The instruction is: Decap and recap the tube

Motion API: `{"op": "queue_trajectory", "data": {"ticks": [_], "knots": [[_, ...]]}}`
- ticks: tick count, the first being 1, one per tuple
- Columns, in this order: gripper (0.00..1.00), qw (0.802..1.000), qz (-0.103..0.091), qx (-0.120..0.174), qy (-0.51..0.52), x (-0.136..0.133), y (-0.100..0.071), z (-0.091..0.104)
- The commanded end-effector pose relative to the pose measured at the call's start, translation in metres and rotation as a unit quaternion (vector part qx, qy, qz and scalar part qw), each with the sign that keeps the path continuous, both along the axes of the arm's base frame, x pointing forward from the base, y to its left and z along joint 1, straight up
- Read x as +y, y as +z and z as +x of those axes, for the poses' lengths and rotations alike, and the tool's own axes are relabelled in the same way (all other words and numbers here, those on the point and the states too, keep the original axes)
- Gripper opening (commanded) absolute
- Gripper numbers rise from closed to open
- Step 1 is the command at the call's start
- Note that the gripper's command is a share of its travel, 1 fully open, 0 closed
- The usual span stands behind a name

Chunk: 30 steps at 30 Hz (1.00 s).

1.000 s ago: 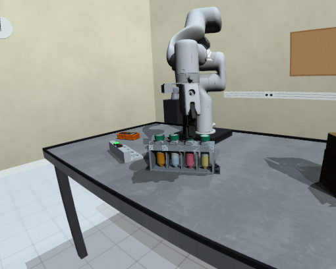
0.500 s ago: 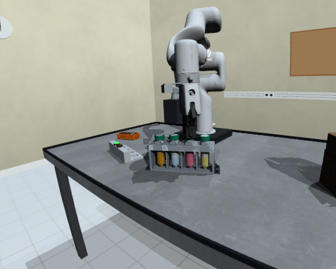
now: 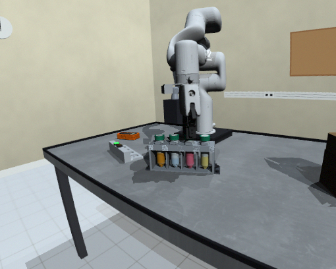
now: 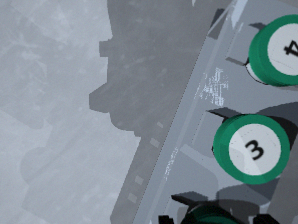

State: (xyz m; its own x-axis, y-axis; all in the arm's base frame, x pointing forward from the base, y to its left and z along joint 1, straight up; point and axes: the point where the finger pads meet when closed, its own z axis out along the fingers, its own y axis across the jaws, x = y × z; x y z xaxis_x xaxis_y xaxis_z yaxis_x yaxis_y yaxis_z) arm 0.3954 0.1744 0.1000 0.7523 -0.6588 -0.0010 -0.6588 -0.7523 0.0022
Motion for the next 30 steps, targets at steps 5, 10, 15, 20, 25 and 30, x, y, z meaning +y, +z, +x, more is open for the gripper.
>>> {"op": "queue_trajectory", "data": {"ticks": [5,10,15,20,25,30], "knots": [[0.46,1.0,0.001,-0.003,0.0,0.0008,-0.002,0.0018],[0.46,1.0,0.001,-0.003,0.0,0.0008,-0.0034,0.0018],[0.0,1.0,0.001,-0.003,0.0,0.0008,-0.0033,0.0018],[0.0,1.0,0.001,-0.003,0.0,0.0008,-0.0034,0.0018],[0.0,1.0,0.001,-0.003,0.0,0.0008,-0.0034,0.0018],[0.0,0.999,0.001,-0.003,-0.033,0.0008,-0.0035,0.0018]]}}
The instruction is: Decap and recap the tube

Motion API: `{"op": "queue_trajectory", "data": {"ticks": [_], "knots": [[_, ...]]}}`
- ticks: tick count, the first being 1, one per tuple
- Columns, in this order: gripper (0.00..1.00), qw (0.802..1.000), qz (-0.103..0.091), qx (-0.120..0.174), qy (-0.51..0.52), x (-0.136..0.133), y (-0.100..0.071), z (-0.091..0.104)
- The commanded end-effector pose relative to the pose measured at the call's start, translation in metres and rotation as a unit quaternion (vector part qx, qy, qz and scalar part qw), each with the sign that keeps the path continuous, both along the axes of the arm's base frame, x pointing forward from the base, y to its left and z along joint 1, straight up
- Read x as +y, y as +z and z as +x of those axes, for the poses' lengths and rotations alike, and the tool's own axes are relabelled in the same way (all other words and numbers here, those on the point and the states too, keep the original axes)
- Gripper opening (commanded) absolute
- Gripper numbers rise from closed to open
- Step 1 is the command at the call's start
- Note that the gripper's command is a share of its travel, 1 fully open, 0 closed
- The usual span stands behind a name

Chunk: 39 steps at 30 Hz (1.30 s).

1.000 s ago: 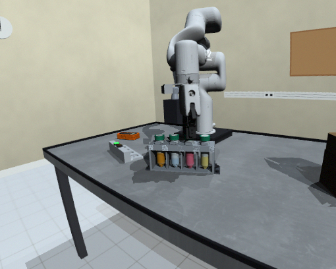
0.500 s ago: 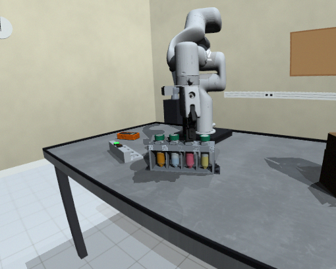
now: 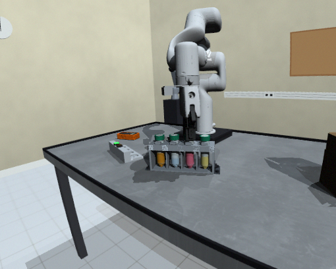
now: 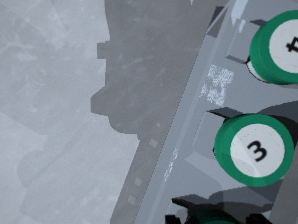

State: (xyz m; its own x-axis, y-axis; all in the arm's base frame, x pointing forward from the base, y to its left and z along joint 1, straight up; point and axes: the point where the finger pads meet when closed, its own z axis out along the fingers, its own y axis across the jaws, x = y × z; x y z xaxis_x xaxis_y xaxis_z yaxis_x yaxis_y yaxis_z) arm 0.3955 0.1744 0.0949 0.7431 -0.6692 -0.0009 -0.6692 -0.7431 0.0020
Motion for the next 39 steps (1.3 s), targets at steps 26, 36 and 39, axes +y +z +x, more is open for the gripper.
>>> {"op": "queue_trajectory", "data": {"ticks": [26,36,39], "knots": [[0.0,0.927,0.001,-0.002,-0.376,0.0008,0.0005,0.0018],[0.46,0.927,0.001,-0.002,-0.376,0.0008,0.0005,0.0018],[0.46,0.927,0.001,-0.002,-0.376,0.0008,0.0005,0.0018]]}}
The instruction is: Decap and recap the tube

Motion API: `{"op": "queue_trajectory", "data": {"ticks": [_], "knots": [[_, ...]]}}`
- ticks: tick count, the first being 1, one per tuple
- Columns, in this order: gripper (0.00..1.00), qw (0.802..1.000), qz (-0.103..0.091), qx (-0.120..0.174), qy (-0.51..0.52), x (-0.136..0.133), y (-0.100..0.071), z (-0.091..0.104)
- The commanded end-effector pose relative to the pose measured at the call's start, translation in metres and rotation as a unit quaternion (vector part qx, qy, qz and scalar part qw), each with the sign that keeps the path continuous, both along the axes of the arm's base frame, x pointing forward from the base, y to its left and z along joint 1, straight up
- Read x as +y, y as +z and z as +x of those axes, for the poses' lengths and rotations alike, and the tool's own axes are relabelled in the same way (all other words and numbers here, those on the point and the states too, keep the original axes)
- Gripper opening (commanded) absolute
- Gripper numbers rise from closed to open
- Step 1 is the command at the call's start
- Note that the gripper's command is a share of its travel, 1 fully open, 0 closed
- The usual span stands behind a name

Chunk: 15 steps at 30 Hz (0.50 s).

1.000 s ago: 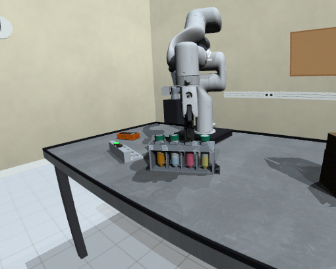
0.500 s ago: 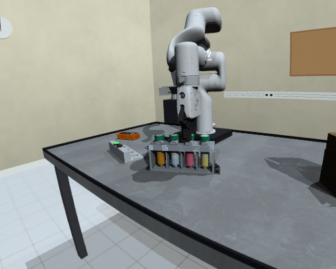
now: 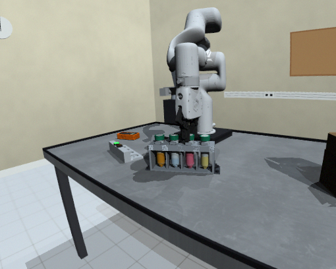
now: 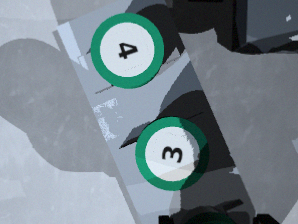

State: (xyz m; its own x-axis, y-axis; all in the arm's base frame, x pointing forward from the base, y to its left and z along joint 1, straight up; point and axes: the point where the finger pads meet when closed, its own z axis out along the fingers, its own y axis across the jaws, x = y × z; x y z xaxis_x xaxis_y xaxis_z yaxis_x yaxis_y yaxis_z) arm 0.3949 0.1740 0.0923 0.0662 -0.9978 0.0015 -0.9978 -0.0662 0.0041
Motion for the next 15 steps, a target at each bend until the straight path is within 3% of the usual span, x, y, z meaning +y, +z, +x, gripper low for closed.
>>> {"op": "queue_trajectory", "data": {"ticks": [1,4,15], "knots": [[0.46,1.0,0.002,-0.004,0.0,0.0012,0.0031,0.0024],[0.46,1.0,0.002,-0.004,0.0,0.0012,0.0031,0.0024],[0.46,0.984,0.002,-0.004,0.179,0.0012,0.0041,0.0024]]}}
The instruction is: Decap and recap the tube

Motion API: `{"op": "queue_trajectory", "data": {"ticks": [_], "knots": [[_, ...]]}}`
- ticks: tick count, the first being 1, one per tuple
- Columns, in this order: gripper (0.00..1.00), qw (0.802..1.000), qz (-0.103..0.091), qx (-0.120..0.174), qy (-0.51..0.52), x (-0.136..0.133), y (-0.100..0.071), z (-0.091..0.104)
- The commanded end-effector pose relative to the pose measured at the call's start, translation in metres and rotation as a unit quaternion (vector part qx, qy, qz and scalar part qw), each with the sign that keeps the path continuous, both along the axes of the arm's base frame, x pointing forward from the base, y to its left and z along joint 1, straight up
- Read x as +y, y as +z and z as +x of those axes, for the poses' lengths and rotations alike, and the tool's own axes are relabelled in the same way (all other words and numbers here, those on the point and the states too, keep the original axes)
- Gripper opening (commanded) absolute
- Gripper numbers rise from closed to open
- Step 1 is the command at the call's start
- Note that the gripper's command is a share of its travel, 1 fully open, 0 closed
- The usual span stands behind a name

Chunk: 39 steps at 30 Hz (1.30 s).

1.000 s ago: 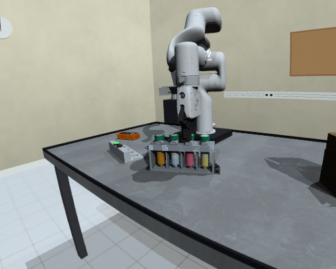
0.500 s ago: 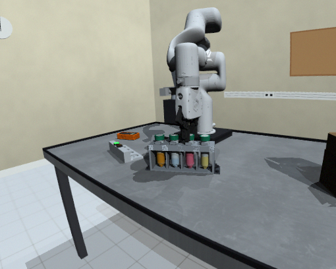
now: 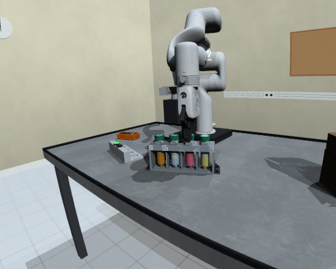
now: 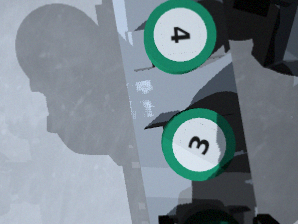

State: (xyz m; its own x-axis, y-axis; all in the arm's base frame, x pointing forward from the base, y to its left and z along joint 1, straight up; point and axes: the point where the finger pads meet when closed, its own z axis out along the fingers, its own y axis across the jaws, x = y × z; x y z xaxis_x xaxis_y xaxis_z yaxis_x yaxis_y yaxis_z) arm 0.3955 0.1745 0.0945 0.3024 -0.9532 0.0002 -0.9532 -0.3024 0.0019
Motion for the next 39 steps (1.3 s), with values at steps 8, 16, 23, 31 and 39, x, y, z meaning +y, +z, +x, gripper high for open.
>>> {"op": "queue_trajectory", "data": {"ticks": [8,16,23,31,39], "knots": [[0.46,0.976,0.001,-0.003,0.218,0.0007,0.0019,0.0018],[0.46,0.963,0.001,-0.003,0.269,0.0007,0.0019,0.0018],[0.0,0.963,0.001,-0.003,0.269,0.0007,0.0019,0.0018],[0.0,0.963,0.001,-0.003,0.269,0.0007,0.0019,0.0018],[0.0,0.985,0.001,-0.003,0.171,0.0007,0.0015,0.0018]]}}
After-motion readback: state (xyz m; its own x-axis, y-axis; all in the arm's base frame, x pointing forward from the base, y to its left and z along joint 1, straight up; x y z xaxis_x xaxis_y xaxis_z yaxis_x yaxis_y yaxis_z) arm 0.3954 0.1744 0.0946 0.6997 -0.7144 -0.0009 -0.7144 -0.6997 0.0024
